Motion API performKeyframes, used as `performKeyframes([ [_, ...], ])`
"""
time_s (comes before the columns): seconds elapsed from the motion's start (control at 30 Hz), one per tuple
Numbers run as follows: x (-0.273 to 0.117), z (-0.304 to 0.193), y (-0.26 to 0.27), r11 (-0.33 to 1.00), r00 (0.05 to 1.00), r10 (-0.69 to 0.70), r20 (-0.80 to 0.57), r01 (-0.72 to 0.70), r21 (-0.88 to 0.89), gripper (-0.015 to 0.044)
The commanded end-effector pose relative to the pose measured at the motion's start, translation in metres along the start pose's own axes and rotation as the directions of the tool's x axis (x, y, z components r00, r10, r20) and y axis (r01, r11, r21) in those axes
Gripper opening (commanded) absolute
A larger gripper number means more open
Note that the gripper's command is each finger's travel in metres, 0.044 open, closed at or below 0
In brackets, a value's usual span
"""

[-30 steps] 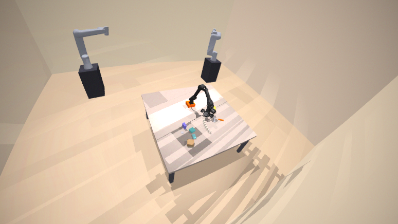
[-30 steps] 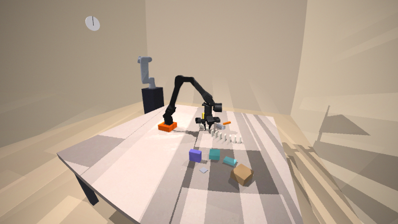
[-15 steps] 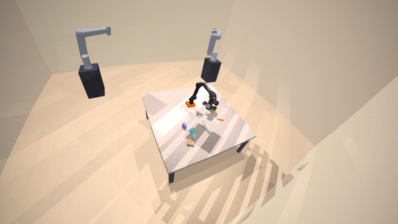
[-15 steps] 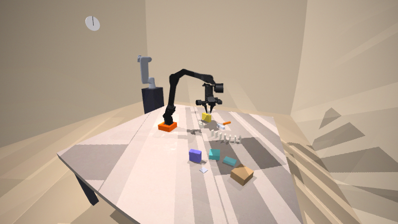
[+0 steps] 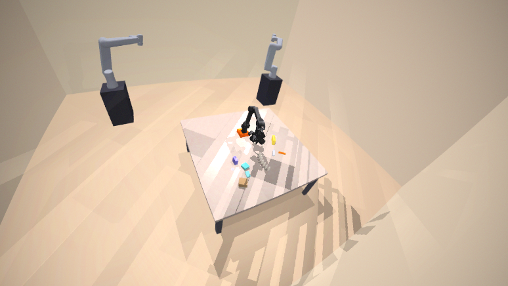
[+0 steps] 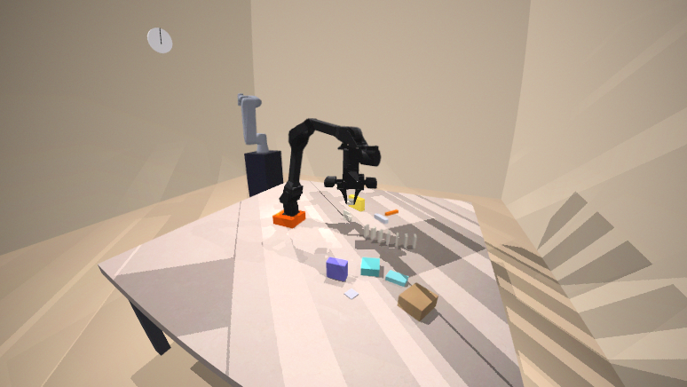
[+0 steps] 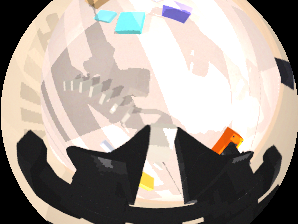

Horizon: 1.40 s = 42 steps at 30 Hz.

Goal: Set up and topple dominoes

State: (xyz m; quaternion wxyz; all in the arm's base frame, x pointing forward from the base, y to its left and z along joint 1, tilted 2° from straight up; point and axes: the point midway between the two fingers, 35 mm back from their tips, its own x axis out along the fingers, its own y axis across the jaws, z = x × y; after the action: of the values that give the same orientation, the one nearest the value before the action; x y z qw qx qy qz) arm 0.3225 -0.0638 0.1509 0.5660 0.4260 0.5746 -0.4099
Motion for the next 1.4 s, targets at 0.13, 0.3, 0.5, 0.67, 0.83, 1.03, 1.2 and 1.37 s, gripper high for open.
performKeyframes([
  [0.13, -0.003, 0.076, -0.049, 0.993, 1.0, -0.002, 0.01, 0.001, 0.121, 0.0107],
  [0.3, 0.002, 0.079, -0.046, 0.995, 0.999, -0.008, 0.048, 0.003, 0.1, 0.0107],
  [0.5, 0.02, 0.094, -0.034, 1.0, 0.979, -0.02, 0.201, 0.015, 0.024, 0.0107],
  [0.67, 0.032, 0.104, -0.023, 0.999, 0.946, -0.021, 0.325, 0.032, -0.029, 0.0107],
  [0.83, 0.042, 0.111, -0.013, 0.996, 0.897, -0.015, 0.442, 0.052, -0.07, 0.0107],
  [1.03, 0.049, 0.117, -0.002, 0.992, 0.821, -0.004, 0.571, 0.077, -0.104, 0.0107],
  [1.2, 0.053, 0.119, 0.005, 0.988, 0.746, 0.007, 0.666, 0.097, -0.119, 0.0107],
  [1.37, 0.055, 0.118, 0.011, 0.986, 0.662, 0.018, 0.75, 0.113, -0.123, 0.0107],
])
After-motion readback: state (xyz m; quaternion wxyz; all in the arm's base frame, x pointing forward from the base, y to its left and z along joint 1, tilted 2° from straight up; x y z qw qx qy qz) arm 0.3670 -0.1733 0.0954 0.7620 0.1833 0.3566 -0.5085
